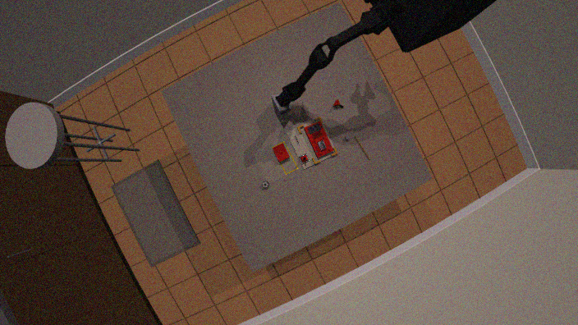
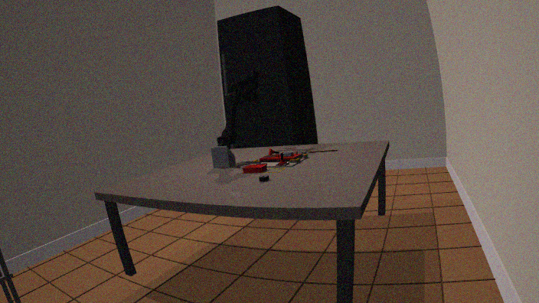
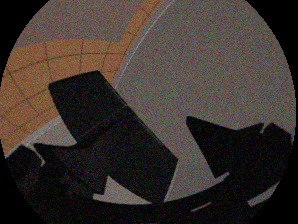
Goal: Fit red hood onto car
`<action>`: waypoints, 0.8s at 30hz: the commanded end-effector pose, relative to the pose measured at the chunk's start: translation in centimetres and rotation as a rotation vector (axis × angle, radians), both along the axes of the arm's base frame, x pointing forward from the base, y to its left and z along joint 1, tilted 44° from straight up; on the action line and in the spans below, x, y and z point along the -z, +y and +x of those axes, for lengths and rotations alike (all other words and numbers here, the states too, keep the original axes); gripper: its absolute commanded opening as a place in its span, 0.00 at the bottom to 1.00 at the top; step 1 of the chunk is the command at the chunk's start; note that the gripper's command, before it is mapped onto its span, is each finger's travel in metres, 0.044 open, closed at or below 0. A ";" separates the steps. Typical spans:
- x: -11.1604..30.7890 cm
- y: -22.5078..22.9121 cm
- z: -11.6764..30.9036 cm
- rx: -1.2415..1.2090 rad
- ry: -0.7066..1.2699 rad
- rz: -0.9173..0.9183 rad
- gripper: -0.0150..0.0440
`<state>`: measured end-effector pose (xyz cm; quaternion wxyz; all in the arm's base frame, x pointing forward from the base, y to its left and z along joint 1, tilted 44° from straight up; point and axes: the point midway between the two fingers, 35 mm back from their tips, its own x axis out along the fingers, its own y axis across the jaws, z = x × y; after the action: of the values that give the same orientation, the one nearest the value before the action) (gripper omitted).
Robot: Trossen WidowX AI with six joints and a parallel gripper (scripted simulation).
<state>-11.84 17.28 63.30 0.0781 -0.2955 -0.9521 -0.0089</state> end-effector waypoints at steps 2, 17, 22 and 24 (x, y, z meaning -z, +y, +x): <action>0.2 0.8 0.4 0.025 0.010 -0.019 1.00; 8.5 14.4 13.2 0.450 0.326 -0.526 1.00; 10.6 16.0 16.0 0.533 0.412 -0.614 1.00; 12.1 17.0 18.1 0.595 0.477 -0.674 1.00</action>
<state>3.56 33.02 53.07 0.1639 -0.5289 -0.7750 0.3044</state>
